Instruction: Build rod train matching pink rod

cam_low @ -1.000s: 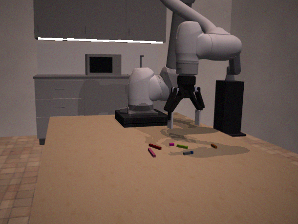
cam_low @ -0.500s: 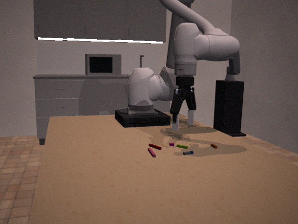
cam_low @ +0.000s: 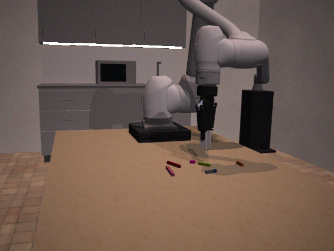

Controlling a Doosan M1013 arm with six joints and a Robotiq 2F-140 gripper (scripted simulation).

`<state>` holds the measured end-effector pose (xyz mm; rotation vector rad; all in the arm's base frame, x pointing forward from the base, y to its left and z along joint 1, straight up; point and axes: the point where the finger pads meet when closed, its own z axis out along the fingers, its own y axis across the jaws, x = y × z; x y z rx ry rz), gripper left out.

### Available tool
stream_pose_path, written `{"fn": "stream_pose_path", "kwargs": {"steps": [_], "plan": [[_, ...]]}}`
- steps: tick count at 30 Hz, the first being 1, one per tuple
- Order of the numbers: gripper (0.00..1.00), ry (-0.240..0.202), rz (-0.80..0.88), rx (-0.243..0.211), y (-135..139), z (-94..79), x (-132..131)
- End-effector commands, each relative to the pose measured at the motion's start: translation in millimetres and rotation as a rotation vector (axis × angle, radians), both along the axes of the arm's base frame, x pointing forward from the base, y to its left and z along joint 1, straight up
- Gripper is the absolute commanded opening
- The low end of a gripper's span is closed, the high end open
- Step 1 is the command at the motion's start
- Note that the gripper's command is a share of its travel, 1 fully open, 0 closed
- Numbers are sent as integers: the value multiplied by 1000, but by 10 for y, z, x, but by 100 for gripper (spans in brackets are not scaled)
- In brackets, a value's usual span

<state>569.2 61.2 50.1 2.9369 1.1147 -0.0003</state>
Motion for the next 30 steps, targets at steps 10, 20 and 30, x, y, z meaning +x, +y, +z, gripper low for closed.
{"fn": "stream_pose_path", "kwargs": {"steps": [10, 20, 30], "plan": [[15, 0, 0, 0, 0, 1, 0], [15, 0, 0, 0, 0, 0, 0], [15, 0, 0, 0, 0, -38, 0]]}}
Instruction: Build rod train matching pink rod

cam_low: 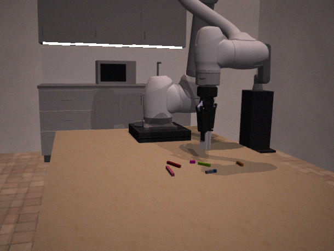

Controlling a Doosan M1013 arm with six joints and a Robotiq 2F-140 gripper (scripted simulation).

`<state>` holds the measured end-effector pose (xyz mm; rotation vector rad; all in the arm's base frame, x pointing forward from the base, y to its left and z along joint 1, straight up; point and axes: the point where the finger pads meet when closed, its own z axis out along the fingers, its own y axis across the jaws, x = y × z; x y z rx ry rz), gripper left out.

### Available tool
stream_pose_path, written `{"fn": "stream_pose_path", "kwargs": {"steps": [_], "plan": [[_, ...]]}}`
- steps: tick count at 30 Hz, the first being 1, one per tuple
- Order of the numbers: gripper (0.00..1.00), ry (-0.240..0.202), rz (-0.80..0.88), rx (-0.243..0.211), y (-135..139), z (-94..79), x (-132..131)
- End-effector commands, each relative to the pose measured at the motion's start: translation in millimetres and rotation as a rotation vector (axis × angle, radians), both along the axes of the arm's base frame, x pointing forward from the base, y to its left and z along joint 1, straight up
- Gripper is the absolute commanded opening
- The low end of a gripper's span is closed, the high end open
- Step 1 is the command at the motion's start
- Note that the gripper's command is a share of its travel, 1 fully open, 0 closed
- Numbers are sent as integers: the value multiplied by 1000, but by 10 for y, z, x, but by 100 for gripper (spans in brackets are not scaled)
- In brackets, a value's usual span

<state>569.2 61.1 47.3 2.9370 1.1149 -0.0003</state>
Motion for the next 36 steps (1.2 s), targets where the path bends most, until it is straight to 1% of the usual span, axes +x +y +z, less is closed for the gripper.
{"fn": "stream_pose_path", "kwargs": {"steps": [1, 7, 19, 21, 36], "plan": [[15, 0, 0, 0, 0, -18, 0], [15, 0, 0, 0, 0, -59, 0], [15, 0, 0, 0, -1, -238, 0], [15, 0, 0, 0, -1, -238, 0], [15, 0, 0, 0, -2, -439, 0]]}}
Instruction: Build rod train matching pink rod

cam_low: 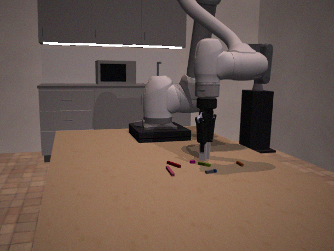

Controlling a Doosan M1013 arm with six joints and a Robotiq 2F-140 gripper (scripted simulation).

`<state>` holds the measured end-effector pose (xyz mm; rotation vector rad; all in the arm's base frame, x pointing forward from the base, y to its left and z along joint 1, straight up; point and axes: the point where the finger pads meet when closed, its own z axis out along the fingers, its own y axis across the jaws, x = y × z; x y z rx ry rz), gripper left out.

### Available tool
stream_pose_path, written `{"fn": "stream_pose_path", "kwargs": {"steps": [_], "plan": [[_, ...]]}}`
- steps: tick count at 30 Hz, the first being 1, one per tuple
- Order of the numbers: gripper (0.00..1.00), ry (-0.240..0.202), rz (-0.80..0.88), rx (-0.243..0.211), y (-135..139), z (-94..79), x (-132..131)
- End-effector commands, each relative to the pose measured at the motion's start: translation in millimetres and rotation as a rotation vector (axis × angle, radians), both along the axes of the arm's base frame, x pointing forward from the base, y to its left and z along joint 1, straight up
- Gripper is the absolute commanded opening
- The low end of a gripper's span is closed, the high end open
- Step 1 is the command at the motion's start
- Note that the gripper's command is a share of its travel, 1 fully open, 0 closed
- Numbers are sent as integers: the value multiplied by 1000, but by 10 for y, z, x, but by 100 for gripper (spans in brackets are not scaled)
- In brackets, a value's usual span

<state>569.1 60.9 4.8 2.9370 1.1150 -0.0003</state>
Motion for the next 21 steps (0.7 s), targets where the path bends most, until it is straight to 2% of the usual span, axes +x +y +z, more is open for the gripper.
{"fn": "stream_pose_path", "kwargs": {"steps": [1, 21], "plan": [[15, 0, 0, 0, 0, -14, 0], [15, 0, 0, 0, 0, -65, 0]]}}
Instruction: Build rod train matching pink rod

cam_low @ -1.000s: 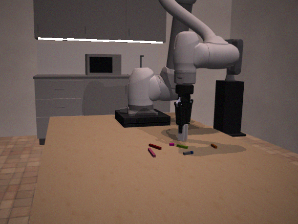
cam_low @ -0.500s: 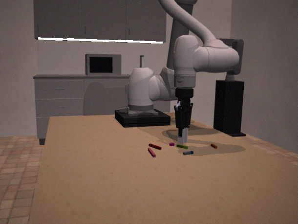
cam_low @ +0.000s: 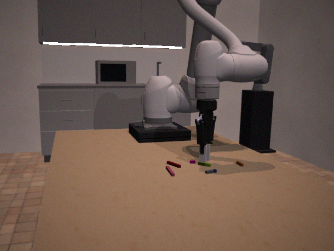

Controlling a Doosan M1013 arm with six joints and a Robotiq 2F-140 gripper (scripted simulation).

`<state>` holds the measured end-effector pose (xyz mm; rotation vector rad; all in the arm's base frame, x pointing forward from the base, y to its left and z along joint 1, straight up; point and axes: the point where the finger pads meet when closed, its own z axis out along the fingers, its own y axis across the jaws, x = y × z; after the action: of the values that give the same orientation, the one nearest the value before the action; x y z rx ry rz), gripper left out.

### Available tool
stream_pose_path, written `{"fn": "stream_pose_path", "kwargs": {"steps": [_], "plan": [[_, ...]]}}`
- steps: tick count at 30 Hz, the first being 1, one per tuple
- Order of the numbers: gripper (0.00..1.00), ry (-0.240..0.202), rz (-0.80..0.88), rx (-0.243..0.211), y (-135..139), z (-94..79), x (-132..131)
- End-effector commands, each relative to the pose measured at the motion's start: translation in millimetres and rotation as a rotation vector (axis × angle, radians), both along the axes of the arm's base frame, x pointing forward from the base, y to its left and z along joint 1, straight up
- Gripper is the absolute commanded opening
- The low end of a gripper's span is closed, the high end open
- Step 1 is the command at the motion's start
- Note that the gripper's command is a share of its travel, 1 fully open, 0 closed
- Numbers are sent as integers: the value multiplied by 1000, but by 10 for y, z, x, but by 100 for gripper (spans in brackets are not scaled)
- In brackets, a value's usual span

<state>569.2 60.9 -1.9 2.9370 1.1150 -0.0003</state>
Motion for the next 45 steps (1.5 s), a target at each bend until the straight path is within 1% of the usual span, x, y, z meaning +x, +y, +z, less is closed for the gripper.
{"fn": "stream_pose_path", "kwargs": {"steps": [1, 35, 45], "plan": [[15, 0, 0, 0, 0, 1, 0], [15, 0, 0, 0, 0, -1, 0], [15, 0, 0, 0, 0, -63, 0]]}}
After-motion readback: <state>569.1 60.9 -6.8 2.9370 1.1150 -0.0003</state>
